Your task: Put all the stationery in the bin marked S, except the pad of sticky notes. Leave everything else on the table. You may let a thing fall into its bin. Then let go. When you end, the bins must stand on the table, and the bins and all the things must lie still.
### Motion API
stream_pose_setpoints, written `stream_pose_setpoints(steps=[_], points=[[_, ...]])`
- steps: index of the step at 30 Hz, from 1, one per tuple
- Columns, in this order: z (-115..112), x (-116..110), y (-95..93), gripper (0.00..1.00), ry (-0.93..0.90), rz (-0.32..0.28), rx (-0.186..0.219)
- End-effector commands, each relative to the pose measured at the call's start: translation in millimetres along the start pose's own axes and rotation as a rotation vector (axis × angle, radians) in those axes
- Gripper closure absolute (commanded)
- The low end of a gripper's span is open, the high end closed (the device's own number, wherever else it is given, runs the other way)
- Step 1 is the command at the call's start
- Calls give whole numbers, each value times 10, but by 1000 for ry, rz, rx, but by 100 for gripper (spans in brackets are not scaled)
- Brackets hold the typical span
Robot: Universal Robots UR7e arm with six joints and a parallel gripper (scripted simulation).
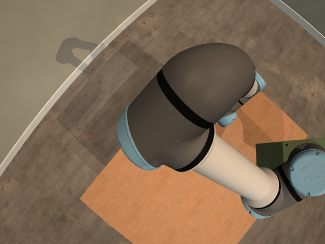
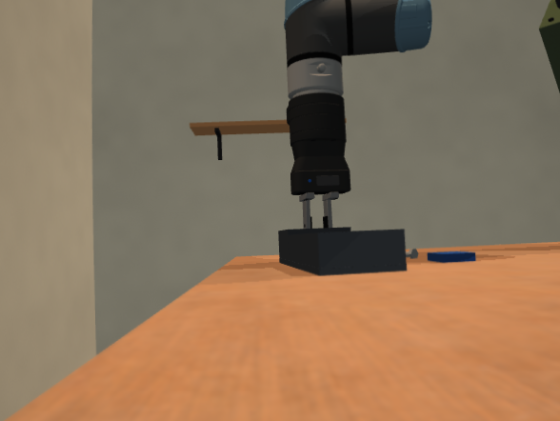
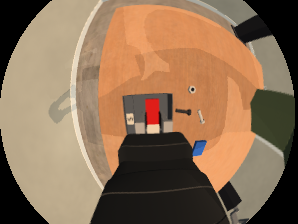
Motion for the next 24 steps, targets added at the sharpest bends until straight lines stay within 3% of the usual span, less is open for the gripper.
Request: stream_pose_setpoints(steps=[1,2,3,24], points=[[-2,1,3,55,0,0,1],[-2,1,3,55,0,0,1],[-2,1,3,38,0,0,1],[-2,1,56,38,0,0,1]])
Point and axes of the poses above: the point where the finger pads meet when closed, its own y axis back along the fingers, its own z axis across the jaws, x = y × z, the point moved 8 cm from there along y, back along the fingers, and after that the axes turned 1 degree about y, right-handed, at the moved point
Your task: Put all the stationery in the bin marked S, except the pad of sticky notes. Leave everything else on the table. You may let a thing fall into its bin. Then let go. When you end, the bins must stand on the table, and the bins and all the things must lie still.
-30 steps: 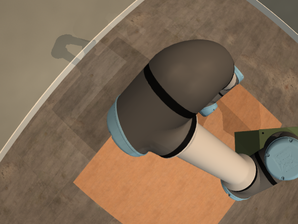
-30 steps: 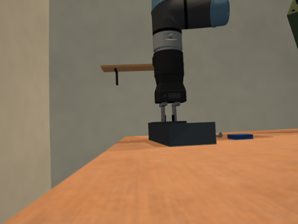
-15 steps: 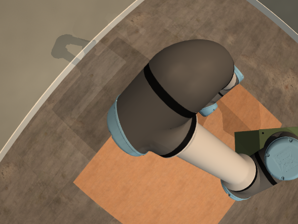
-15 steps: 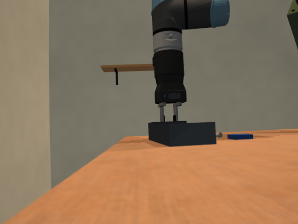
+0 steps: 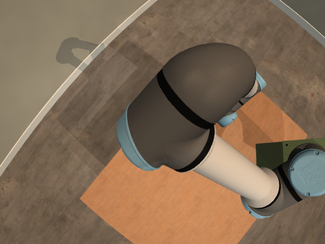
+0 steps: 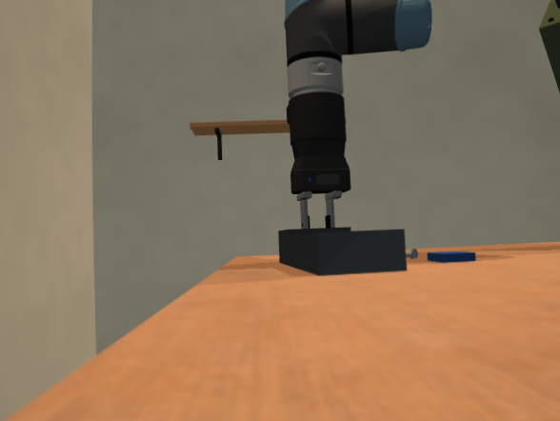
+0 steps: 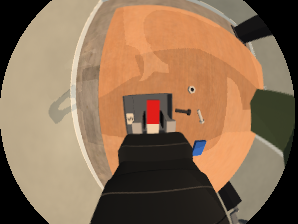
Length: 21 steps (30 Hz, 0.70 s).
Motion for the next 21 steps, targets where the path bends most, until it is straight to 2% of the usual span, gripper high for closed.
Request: stream_pose_setpoints(steps=[1,21], points=[[-4,1,56,38,0,1,1],[-4,0,289,38,0,1,1]])
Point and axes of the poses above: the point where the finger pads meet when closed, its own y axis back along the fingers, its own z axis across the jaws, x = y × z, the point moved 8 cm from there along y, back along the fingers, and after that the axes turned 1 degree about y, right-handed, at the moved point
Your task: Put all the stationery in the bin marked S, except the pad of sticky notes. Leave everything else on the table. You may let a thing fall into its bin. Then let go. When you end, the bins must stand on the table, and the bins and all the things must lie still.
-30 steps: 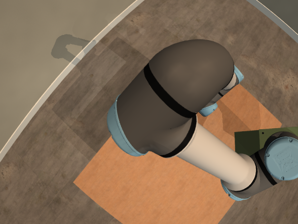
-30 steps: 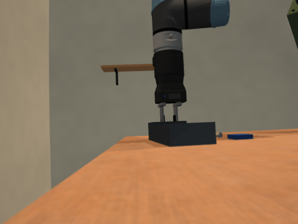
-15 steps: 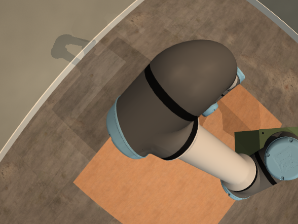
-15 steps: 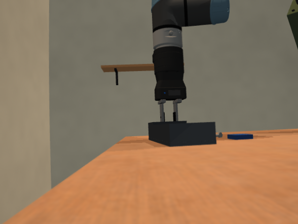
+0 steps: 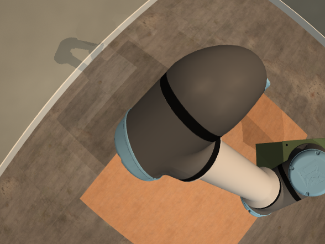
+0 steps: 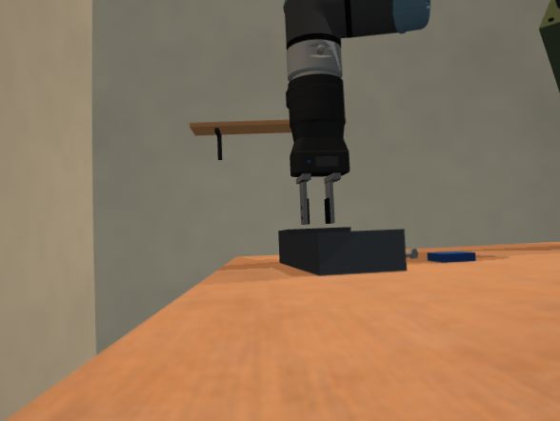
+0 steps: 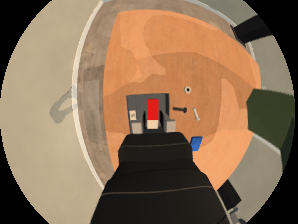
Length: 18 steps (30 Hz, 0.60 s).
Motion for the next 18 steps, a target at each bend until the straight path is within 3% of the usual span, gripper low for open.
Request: stream_pose_setpoints(steps=[1,12,13,18], points=[[-4,1,102,38,0,0,1],[-1,1,156,38,0,0,1],[-1,1,196,0,0,0,1],[-1,1,396,0,0,0,1]])
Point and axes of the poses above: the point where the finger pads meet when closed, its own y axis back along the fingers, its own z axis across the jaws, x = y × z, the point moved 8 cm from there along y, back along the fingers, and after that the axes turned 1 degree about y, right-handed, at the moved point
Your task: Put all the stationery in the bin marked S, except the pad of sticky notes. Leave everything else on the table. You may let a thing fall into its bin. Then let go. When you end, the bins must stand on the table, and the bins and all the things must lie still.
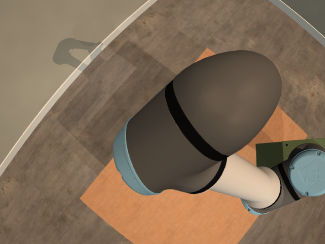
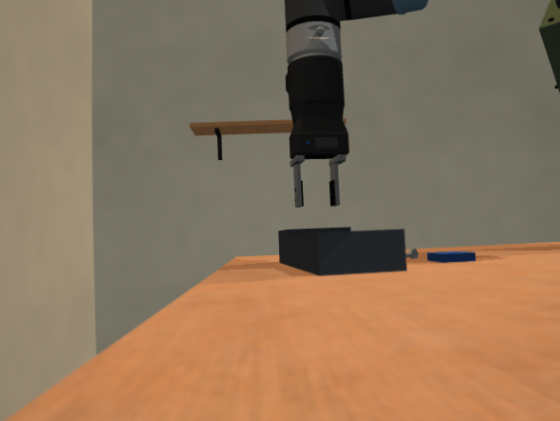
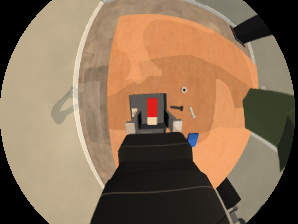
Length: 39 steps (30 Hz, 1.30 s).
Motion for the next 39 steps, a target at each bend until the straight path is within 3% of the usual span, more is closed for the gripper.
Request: stream_pose_setpoints(steps=[1,4,31,39], points=[[-6,0,190,0,1,0,1],[-6,0,230,0,1,0,1],[-6,1,1229,0,1,0,1],[-6,0,1249,0,1,0,1]])
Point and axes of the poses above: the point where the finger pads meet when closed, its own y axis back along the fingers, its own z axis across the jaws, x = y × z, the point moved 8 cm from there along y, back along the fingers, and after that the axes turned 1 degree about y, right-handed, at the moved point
